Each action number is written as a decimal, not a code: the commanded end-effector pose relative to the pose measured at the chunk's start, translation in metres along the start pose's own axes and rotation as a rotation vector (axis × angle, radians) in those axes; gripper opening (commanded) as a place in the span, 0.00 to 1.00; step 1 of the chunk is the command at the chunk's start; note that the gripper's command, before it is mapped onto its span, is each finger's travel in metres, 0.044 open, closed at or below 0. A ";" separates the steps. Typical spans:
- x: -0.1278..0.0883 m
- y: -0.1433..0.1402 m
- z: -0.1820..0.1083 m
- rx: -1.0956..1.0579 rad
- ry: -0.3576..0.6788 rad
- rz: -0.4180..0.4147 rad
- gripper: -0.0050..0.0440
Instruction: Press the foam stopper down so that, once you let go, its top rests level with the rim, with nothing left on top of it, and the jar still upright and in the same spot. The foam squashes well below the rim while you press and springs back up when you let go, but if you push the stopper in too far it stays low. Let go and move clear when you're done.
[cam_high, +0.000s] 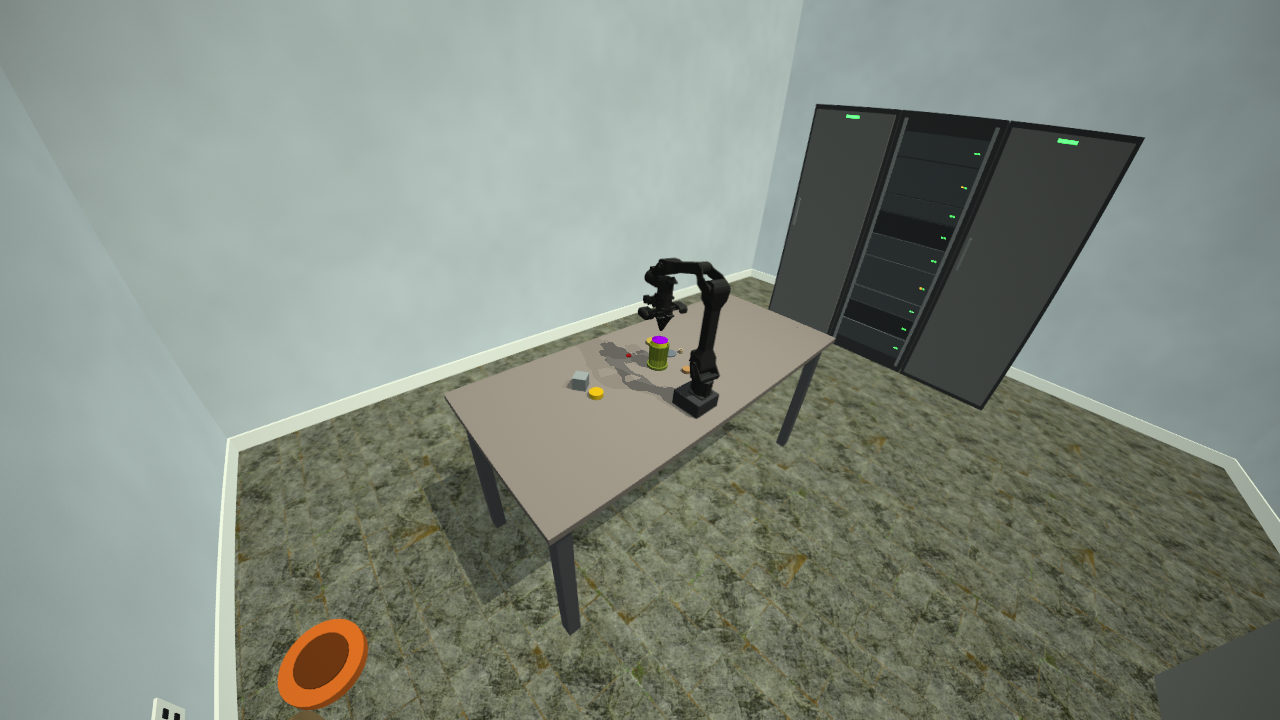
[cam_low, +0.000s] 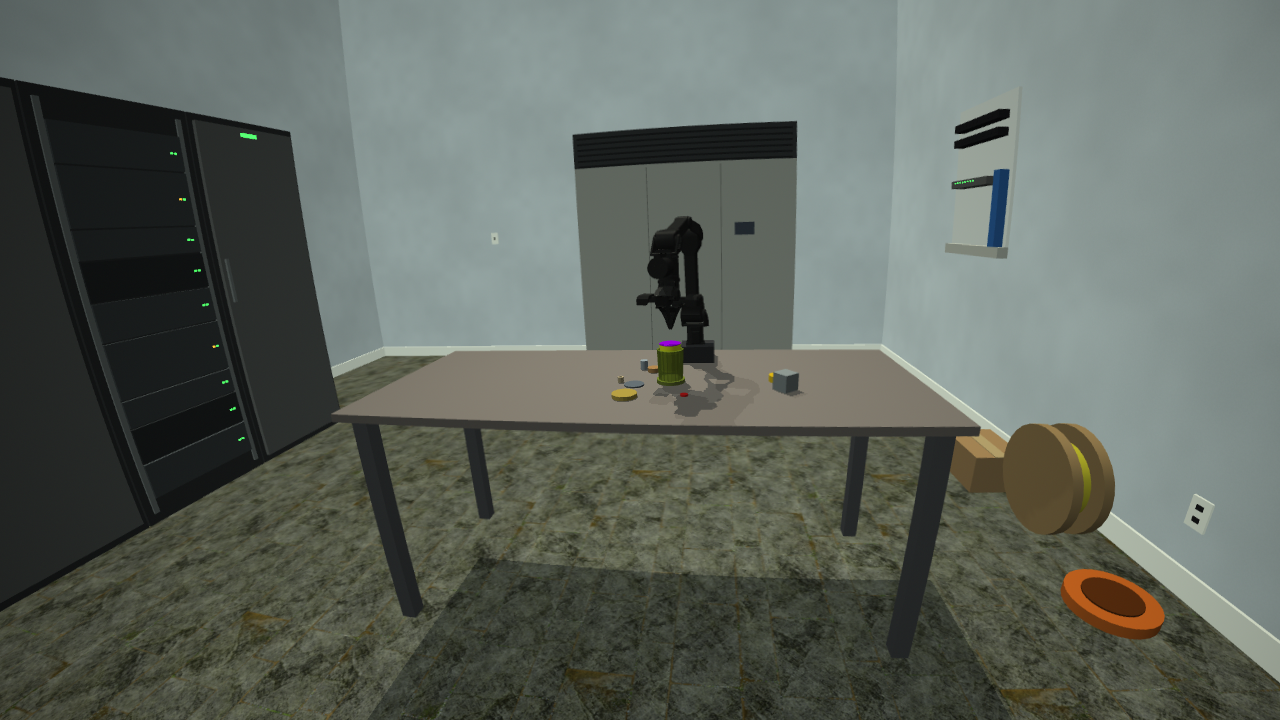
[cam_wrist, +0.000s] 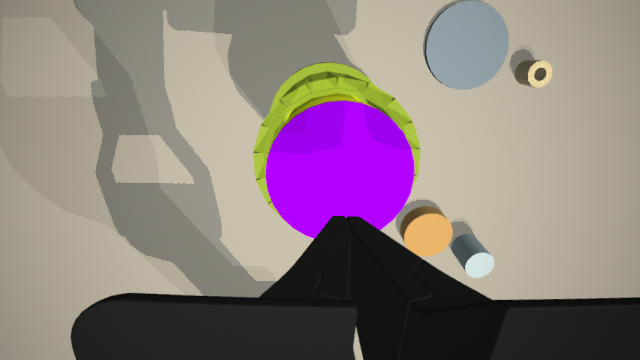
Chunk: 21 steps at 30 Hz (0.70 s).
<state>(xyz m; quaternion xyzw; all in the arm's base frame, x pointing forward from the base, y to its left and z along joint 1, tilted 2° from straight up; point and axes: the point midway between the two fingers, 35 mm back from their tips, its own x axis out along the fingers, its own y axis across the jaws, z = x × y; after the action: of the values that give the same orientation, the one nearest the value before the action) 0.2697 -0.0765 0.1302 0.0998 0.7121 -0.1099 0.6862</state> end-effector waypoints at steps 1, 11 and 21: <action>-0.004 -0.002 0.004 -0.002 -0.026 -0.003 0.10; 0.019 -0.002 0.003 -0.002 -0.026 -0.003 0.10; 0.033 -0.002 0.005 -0.002 -0.026 -0.003 0.10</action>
<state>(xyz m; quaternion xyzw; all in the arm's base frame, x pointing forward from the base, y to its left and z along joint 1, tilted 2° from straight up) 0.2706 -0.0791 0.0971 0.0989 0.7104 -0.1100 0.6881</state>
